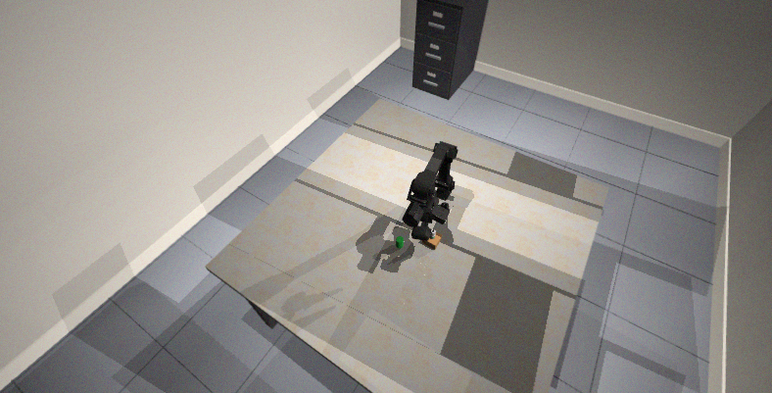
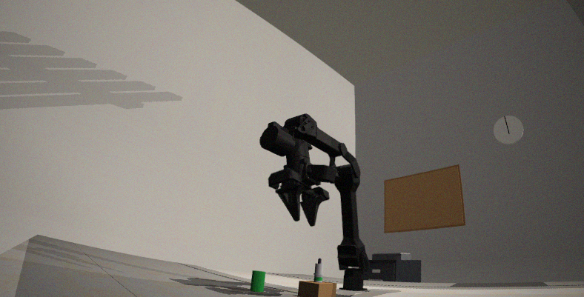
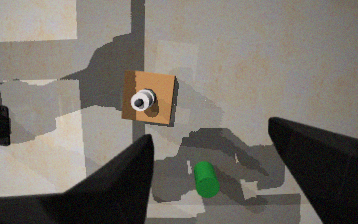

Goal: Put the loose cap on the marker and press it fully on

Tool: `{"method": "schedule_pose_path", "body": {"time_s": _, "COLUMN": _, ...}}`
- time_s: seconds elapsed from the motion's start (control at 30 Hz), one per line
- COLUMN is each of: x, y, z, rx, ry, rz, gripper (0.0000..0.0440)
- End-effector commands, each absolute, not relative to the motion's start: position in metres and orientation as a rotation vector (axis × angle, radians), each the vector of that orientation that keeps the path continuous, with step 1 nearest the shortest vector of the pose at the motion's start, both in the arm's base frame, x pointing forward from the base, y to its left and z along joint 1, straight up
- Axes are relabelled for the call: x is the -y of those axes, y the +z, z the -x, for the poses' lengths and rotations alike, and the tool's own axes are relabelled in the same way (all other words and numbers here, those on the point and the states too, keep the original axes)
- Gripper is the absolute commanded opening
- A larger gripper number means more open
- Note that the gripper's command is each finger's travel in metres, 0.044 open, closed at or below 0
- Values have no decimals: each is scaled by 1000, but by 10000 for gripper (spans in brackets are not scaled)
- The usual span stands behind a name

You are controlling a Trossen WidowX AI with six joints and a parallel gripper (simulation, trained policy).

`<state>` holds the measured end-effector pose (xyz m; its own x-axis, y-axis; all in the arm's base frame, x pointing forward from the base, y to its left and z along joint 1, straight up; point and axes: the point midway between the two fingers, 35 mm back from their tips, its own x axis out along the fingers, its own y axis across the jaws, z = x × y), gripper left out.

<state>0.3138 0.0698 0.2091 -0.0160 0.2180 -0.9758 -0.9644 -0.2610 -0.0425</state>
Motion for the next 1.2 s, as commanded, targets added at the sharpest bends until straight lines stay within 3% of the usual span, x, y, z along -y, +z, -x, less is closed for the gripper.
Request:
{"method": "schedule_pose_path", "body": {"time_s": 0.0, "x": -56, "y": 203, "z": -321, "rx": -925, "ry": 1481, "rz": 1240, "gripper": 330}}
{"method": "schedule_pose_path", "body": {"time_s": 1.17, "x": 28, "y": 133, "z": -352, "rx": -1126, "ry": 1495, "rz": 1253, "gripper": 311}}
